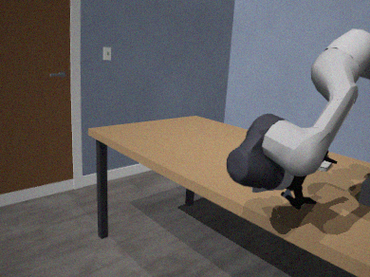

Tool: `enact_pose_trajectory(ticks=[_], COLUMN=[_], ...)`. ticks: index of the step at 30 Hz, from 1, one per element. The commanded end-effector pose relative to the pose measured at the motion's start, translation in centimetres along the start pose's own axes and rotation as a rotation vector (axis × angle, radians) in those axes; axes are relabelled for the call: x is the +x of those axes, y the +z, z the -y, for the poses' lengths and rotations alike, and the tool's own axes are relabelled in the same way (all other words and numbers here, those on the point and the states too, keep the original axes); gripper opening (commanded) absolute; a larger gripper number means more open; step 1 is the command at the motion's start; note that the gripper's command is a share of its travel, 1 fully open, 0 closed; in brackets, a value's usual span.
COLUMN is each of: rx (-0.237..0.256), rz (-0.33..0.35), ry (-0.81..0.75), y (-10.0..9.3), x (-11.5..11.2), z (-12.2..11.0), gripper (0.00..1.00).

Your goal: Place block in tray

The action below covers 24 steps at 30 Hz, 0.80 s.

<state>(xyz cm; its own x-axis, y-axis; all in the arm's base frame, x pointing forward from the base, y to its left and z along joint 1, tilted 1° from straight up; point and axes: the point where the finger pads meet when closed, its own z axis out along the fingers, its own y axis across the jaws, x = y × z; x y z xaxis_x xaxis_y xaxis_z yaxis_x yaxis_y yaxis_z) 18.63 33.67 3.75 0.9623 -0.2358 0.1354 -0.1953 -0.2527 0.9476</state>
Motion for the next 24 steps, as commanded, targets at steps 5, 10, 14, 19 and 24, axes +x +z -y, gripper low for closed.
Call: enact_pose_trajectory(ticks=[5,10,14,19,24], rx=[0.026,0.139,0.318,0.504,0.717], rz=[0.032,0.155,0.308,0.422,0.506], ry=[-0.010,-0.041,-0.060,-0.046,0.011], y=[-0.5,-2.1,-3.3,-3.2,-1.2], x=[1.1,5.8,13.0,21.1,29.6], z=[-0.3,-1.7,-4.4,-8.2,-13.6], gripper=[0.43,0.43,0.43,0.43,0.43])
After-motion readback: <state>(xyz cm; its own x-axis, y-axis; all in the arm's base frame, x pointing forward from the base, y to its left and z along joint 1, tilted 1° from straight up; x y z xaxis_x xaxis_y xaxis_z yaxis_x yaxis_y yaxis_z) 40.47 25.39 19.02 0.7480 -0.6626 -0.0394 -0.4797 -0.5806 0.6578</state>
